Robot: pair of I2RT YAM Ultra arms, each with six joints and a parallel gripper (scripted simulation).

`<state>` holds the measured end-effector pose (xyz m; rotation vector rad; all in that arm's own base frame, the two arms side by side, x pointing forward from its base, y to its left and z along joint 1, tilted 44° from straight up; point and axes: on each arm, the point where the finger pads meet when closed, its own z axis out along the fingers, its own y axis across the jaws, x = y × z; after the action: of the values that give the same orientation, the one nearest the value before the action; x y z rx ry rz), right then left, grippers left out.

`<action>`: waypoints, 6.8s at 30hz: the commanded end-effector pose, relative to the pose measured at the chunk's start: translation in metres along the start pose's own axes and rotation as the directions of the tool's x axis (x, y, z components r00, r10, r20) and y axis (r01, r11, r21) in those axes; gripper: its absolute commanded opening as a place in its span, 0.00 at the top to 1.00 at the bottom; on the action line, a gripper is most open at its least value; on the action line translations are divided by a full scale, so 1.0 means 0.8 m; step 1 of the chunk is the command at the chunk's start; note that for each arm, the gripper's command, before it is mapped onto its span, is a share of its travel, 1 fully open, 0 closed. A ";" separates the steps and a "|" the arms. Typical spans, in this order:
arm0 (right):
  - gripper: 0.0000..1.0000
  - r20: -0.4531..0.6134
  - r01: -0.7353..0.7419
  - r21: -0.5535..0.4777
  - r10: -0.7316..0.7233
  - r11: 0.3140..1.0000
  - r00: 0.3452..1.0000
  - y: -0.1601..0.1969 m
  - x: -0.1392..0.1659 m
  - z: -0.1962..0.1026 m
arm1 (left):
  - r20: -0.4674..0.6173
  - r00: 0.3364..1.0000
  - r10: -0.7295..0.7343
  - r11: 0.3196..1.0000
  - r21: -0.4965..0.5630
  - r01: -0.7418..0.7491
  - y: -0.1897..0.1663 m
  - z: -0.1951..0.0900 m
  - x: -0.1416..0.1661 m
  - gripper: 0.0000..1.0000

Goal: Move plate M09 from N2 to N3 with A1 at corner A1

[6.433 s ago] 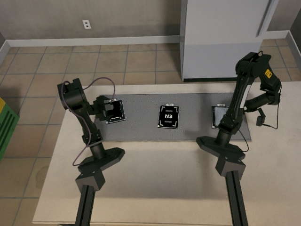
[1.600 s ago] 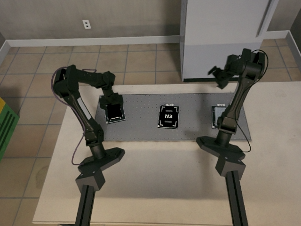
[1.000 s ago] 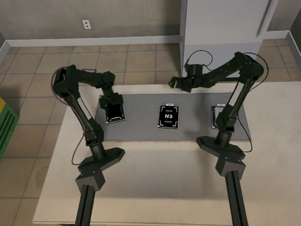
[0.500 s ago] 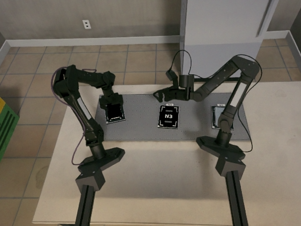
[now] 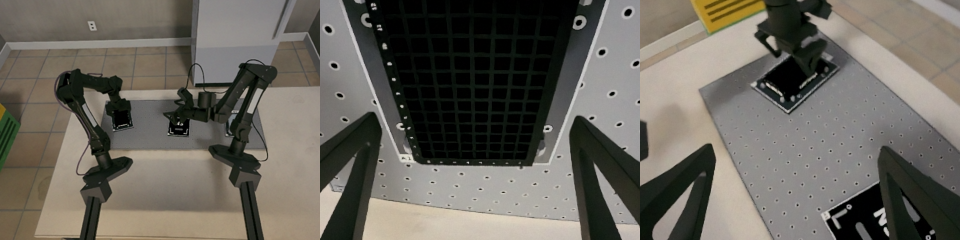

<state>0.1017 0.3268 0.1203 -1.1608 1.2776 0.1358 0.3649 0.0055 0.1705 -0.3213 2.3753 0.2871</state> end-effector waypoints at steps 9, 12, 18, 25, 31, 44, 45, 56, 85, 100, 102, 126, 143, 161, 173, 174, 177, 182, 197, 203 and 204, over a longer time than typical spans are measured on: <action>0.00 0.067 0.114 -0.007 -0.113 0.993 0.991 0.023 0.002 -0.039 | 0.009 1.000 0.000 1.000 -0.006 0.000 0.001 -0.002 -0.003 0.00; 0.00 0.070 0.123 -0.030 -0.121 0.992 0.990 0.030 0.004 -0.042 | 0.009 1.000 0.000 1.000 -0.006 0.000 0.001 -0.002 -0.003 0.00; 0.00 0.070 0.123 -0.030 -0.121 0.992 0.990 0.030 0.004 -0.042 | 0.002 1.000 0.006 1.000 -0.012 -0.006 0.004 0.010 0.002 0.00; 0.00 0.070 0.123 -0.030 -0.121 0.992 0.990 0.030 0.004 -0.042 | -0.001 1.000 0.006 1.000 -0.004 -0.006 0.003 0.019 0.002 0.00; 0.00 0.070 0.123 -0.030 -0.121 0.992 0.990 0.030 0.004 -0.042 | -0.001 1.000 0.006 1.000 -0.004 -0.006 0.003 0.031 0.003 0.00; 0.00 0.070 0.123 -0.030 -0.121 0.992 0.990 0.030 0.004 -0.042 | 0.007 1.000 0.004 1.000 -0.003 -0.004 0.002 0.034 0.000 0.04; 0.00 0.070 0.123 -0.030 -0.121 0.992 0.990 0.030 0.004 -0.042 | 0.007 1.000 0.004 1.000 -0.003 -0.004 0.002 0.034 0.000 0.08; 0.00 0.071 0.113 -0.022 -0.111 0.993 0.991 0.028 0.000 -0.039 | 0.009 1.000 0.000 1.000 -0.006 0.000 0.003 0.030 -0.002 0.21; 0.00 0.071 0.113 -0.022 -0.111 0.993 0.991 0.028 0.000 -0.039 | 0.028 0.994 -0.107 0.993 -0.054 0.109 -0.129 -0.023 0.049 0.20; 0.00 0.071 0.113 -0.022 -0.111 0.993 0.991 0.028 0.000 -0.039 | 0.005 1.000 -0.010 0.999 -0.031 0.010 -0.325 -0.021 0.133 0.20; 0.00 0.071 0.113 -0.022 -0.111 0.993 0.991 0.028 0.000 -0.039 | 0.005 1.000 -0.002 1.000 -0.027 0.002 -0.348 -0.020 0.142 0.20; 0.00 0.071 0.113 -0.022 -0.111 0.993 0.991 0.028 0.000 -0.039 | -0.002 0.947 0.321 0.947 -0.005 -0.321 -0.401 -0.017 0.161 0.20; 0.00 0.071 0.113 -0.022 -0.111 0.993 0.991 0.028 0.000 -0.039 | 0.006 0.944 0.331 0.944 -0.009 -0.331 -0.408 -0.002 0.162 0.20; 0.00 0.071 0.113 -0.022 -0.111 0.993 0.991 0.028 0.000 -0.039 | 0.038 0.949 0.314 0.949 0.021 -0.315 -0.416 -0.007 0.149 0.20; 0.00 0.071 0.113 -0.022 -0.111 0.993 0.991 0.028 0.000 -0.039 | 0.025 0.945 0.325 0.946 0.003 -0.325 -0.405 0.002 0.153 0.20; 0.00 0.071 0.113 -0.022 -0.111 0.993 0.991 0.028 0.000 -0.039 | 0.025 0.945 0.325 0.946 0.003 -0.325 -0.405 0.002 0.153 0.20; 0.00 0.071 0.113 -0.022 -0.111 0.993 0.991 0.028 0.000 -0.039 | 0.019 0.946 0.324 0.946 0.010 -0.324 -0.409 0.004 0.155 0.20; 0.00 0.071 0.113 -0.022 -0.111 0.993 0.991 0.028 0.000 -0.039 | 0.019 0.946 0.324 0.946 0.010 -0.324 -0.409 0.004 0.155 0.20; 0.00 0.071 0.113 -0.022 -0.111 0.993 0.991 0.028 0.000 -0.039 | 0.011 0.941 0.338 0.941 0.010 -0.338 -0.409 0.034 0.165 0.20; 0.00 0.071 0.113 -0.022 -0.111 0.993 0.991 0.028 0.000 -0.039 | -0.019 0.942 0.334 0.943 0.005 -0.334 -0.406 0.049 0.161 0.20; 0.00 0.071 0.113 -0.022 -0.111 0.993 0.991 0.028 0.000 -0.039 | -0.023 0.945 0.328 0.945 0.002 -0.328 -0.405 0.050 0.162 0.20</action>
<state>0.0694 0.3156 0.1168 -1.2141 1.1604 0.1148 0.3922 -0.3087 0.0288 0.0740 2.4210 0.4397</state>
